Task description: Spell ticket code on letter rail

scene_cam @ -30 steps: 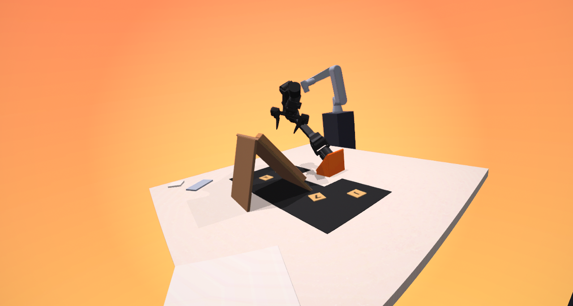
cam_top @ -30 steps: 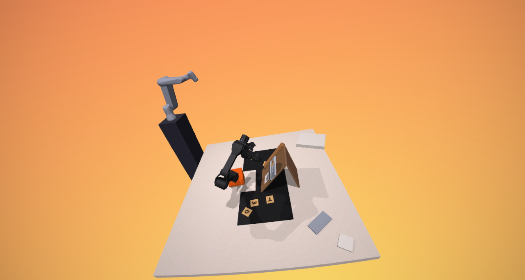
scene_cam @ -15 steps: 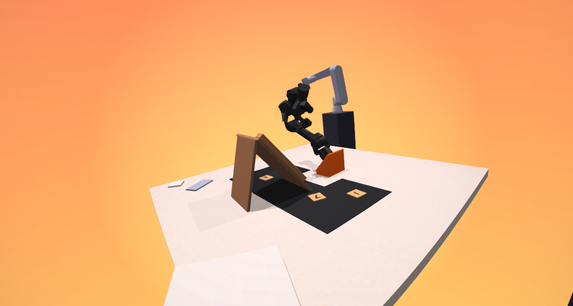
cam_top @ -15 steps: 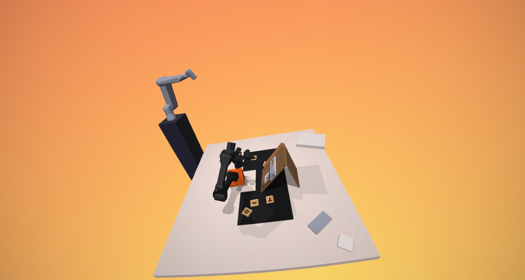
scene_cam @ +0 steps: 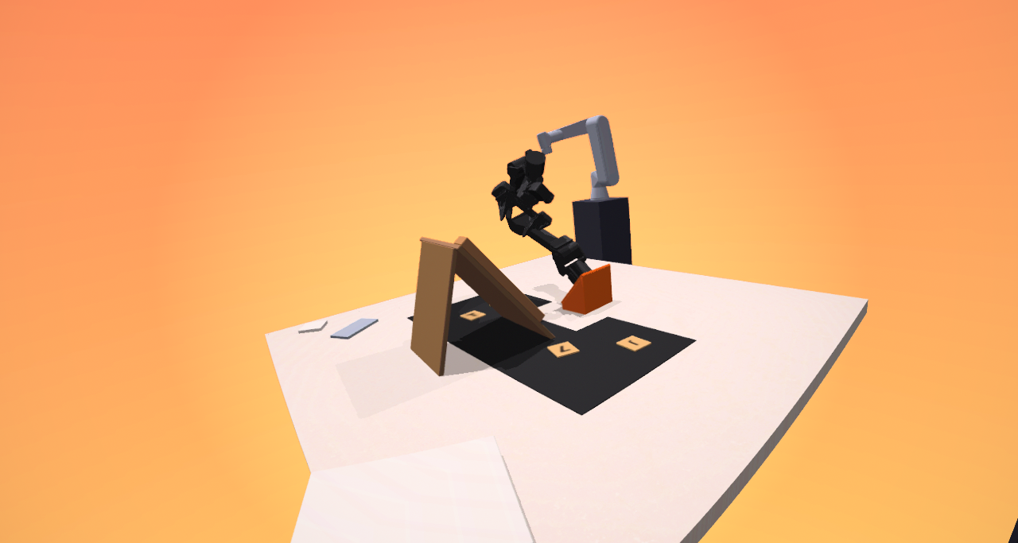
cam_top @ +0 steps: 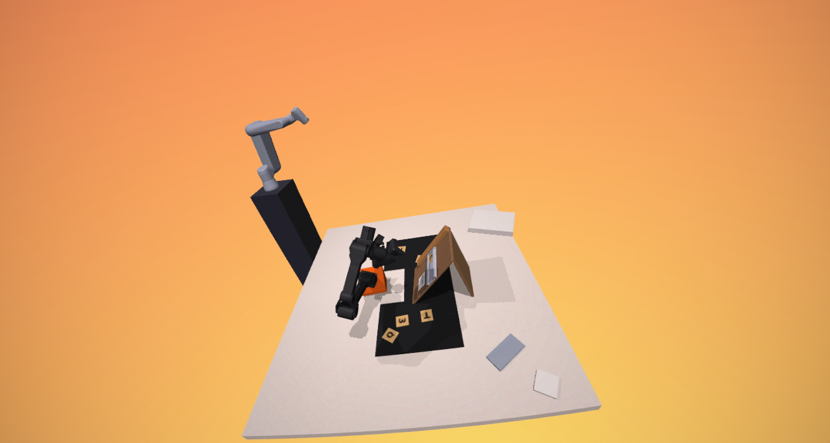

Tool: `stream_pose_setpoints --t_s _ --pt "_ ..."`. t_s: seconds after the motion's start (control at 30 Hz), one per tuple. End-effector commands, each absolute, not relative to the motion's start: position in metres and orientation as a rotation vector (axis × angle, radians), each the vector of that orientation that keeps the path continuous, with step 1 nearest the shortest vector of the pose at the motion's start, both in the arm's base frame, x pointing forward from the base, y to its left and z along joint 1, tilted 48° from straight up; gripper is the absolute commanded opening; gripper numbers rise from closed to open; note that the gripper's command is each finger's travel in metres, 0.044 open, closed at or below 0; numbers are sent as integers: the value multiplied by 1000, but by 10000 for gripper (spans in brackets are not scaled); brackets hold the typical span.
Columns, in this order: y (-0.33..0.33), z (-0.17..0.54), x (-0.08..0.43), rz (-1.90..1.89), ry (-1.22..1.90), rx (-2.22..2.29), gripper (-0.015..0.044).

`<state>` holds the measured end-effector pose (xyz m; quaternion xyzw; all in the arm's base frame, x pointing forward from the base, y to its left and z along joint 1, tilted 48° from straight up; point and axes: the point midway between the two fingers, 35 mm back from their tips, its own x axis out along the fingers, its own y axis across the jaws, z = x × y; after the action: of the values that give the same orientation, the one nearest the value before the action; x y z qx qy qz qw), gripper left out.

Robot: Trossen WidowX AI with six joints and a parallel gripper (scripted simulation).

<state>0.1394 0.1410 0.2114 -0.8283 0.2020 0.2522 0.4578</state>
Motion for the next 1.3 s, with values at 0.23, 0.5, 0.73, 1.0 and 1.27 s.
stream_pose_setpoints --t_s 0.23,0.5,0.73,1.0,1.27 --pt "65 204 190 313 910 -1661 340" --pt "-5 199 206 24 1143 -1331 340" --pt "-68 196 199 -252 1284 -1033 340" --pt "-104 191 185 -437 1346 -843 340" --pt "-104 190 184 -437 1346 -843 340"
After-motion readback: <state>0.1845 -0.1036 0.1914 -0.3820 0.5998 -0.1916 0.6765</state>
